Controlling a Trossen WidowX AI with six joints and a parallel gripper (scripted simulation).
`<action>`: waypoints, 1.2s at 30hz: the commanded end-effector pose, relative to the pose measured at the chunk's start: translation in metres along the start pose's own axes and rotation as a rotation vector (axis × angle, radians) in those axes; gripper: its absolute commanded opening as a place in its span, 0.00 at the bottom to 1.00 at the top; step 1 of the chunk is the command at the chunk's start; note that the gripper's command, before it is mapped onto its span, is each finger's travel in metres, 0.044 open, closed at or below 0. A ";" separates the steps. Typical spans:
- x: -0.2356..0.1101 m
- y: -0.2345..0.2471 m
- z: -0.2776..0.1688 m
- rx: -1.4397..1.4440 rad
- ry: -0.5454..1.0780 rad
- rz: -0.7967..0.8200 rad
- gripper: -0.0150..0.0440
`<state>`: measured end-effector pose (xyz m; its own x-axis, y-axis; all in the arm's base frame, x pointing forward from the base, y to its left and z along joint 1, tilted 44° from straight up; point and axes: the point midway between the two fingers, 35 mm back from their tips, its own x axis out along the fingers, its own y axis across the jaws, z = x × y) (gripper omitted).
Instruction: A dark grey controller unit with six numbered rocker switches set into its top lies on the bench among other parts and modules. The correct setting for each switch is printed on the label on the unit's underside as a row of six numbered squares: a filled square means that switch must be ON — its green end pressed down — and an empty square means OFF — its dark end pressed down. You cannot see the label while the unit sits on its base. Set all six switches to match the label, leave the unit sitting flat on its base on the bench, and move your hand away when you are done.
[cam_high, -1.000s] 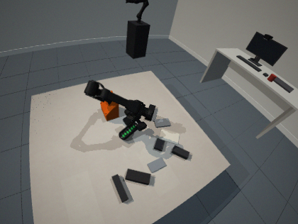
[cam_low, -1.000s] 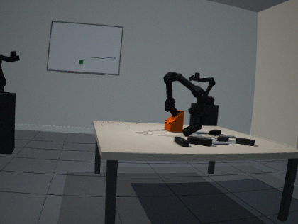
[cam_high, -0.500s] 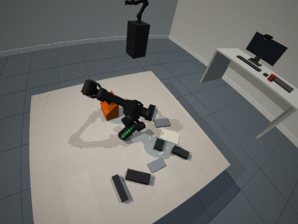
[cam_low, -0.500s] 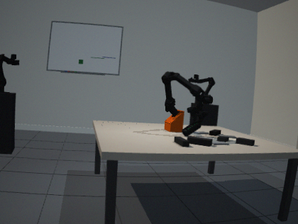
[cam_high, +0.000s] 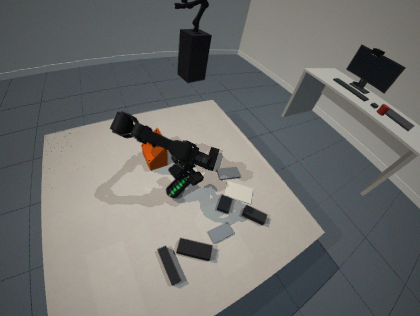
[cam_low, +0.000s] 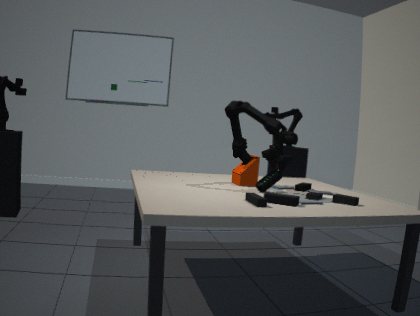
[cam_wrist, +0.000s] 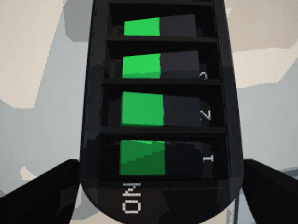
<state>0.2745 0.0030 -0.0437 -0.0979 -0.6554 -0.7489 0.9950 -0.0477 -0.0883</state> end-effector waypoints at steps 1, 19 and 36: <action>-0.003 0.000 0.006 -0.004 0.004 0.001 0.82; -0.010 0.000 0.019 -0.004 0.041 0.001 0.82; -0.016 0.000 0.032 -0.004 0.076 0.000 0.82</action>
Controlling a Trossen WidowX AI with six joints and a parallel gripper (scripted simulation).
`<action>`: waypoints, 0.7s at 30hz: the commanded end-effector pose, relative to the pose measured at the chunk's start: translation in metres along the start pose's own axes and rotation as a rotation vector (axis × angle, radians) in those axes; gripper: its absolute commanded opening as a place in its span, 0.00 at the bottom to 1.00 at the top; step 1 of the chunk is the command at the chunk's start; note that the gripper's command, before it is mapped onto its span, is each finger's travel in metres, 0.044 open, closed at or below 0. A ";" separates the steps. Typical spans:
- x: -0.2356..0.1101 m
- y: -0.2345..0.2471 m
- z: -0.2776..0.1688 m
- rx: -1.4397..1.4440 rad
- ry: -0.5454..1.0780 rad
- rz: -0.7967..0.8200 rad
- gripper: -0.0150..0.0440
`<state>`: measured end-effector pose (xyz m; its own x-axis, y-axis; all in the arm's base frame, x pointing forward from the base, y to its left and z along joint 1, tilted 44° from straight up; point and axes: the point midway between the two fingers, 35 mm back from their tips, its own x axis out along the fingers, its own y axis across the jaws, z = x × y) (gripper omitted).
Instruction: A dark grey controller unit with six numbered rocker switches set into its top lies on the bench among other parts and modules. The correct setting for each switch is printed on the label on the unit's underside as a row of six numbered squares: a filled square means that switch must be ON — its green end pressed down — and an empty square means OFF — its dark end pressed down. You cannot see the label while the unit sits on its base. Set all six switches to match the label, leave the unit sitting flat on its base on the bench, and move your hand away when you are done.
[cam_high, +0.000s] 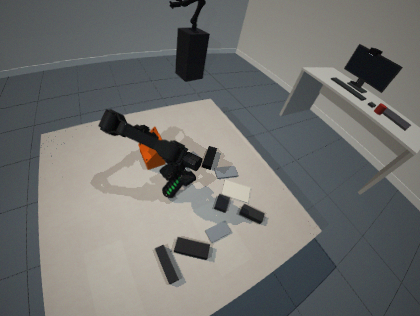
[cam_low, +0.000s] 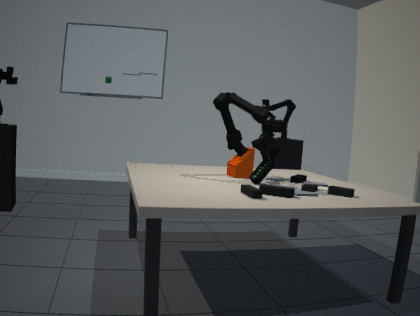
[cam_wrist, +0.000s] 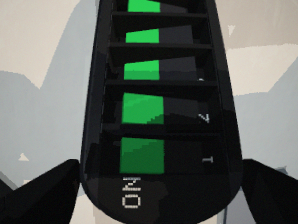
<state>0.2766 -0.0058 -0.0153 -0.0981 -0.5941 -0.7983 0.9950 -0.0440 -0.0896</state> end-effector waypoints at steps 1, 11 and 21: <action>-0.001 0.000 0.008 0.000 -0.001 -0.001 0.82; -0.004 0.000 0.015 0.000 0.020 -0.001 0.82; -0.008 0.000 0.020 0.000 0.036 -0.001 0.82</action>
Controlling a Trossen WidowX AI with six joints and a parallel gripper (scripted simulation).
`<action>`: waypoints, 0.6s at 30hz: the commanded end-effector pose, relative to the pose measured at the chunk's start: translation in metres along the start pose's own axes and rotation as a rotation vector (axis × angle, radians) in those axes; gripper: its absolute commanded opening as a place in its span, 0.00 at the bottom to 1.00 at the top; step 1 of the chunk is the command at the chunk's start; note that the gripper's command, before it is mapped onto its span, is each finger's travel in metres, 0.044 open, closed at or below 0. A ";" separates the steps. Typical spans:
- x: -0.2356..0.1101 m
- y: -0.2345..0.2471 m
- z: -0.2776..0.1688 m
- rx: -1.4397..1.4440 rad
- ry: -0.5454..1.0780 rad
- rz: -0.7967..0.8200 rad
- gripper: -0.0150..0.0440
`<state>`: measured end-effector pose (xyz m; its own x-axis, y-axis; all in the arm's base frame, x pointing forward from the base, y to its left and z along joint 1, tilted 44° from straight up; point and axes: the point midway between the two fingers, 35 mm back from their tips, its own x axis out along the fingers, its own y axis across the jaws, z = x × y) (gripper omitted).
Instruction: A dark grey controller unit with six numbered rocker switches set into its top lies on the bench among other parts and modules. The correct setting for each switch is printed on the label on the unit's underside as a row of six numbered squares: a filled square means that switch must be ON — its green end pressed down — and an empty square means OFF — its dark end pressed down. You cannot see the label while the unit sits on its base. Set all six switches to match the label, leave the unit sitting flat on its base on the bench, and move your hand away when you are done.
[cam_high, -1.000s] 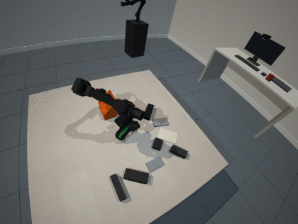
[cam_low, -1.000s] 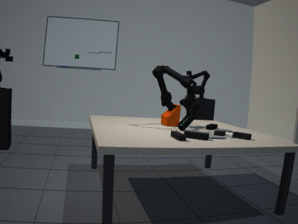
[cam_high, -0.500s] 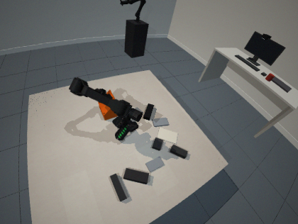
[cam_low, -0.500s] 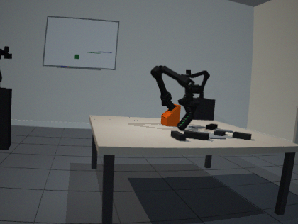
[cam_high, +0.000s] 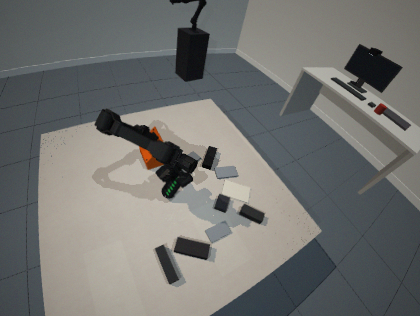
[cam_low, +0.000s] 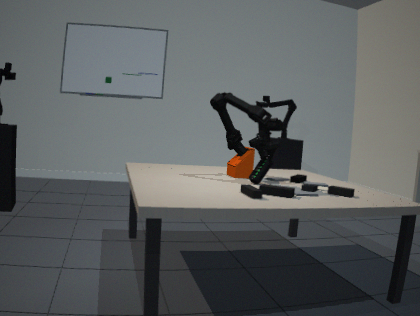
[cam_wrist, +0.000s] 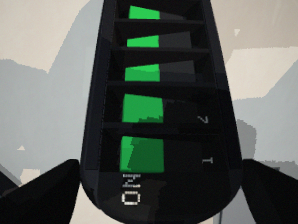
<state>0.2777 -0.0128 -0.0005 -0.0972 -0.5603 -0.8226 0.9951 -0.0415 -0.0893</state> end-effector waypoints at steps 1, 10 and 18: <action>-0.001 0.000 0.006 0.002 -0.004 -0.003 0.82; -0.006 0.000 0.013 0.002 0.017 -0.003 0.82; -0.009 0.000 0.019 0.002 0.034 -0.003 0.82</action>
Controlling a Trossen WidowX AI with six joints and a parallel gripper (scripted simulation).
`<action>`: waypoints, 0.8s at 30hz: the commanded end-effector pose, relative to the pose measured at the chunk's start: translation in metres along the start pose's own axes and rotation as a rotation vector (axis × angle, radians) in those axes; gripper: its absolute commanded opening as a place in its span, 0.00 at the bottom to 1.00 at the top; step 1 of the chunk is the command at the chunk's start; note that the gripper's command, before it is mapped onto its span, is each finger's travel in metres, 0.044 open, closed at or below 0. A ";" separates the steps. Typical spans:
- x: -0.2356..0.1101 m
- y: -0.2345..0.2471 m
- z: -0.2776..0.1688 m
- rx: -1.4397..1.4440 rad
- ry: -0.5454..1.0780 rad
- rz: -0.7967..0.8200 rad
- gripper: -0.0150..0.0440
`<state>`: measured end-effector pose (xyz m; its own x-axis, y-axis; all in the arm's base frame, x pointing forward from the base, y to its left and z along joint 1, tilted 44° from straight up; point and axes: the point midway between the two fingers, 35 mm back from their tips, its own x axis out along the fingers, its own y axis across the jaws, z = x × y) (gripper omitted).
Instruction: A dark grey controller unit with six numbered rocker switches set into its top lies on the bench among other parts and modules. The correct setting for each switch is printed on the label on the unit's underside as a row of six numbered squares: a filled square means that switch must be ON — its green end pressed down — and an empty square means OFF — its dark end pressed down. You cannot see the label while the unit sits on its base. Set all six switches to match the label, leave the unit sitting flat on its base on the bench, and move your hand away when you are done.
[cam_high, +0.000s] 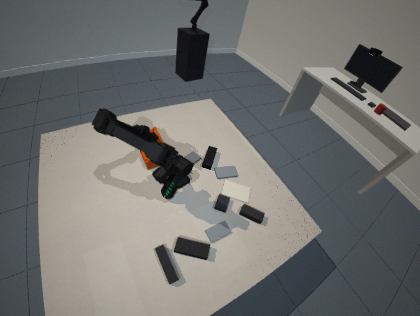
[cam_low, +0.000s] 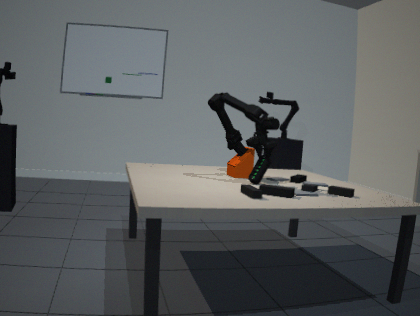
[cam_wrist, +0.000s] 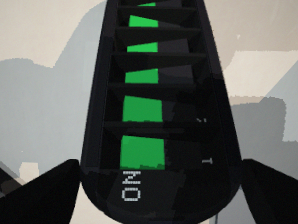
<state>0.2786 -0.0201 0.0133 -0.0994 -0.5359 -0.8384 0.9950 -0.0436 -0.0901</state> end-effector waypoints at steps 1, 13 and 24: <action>-0.002 0.000 0.006 0.001 0.007 -0.001 0.82; -0.006 0.000 0.016 0.001 0.031 -0.001 0.82; -0.009 0.000 0.025 0.001 0.053 -0.001 0.82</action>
<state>0.2793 -0.0316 0.0301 -0.1005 -0.4921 -0.8647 0.9949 -0.0424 -0.0915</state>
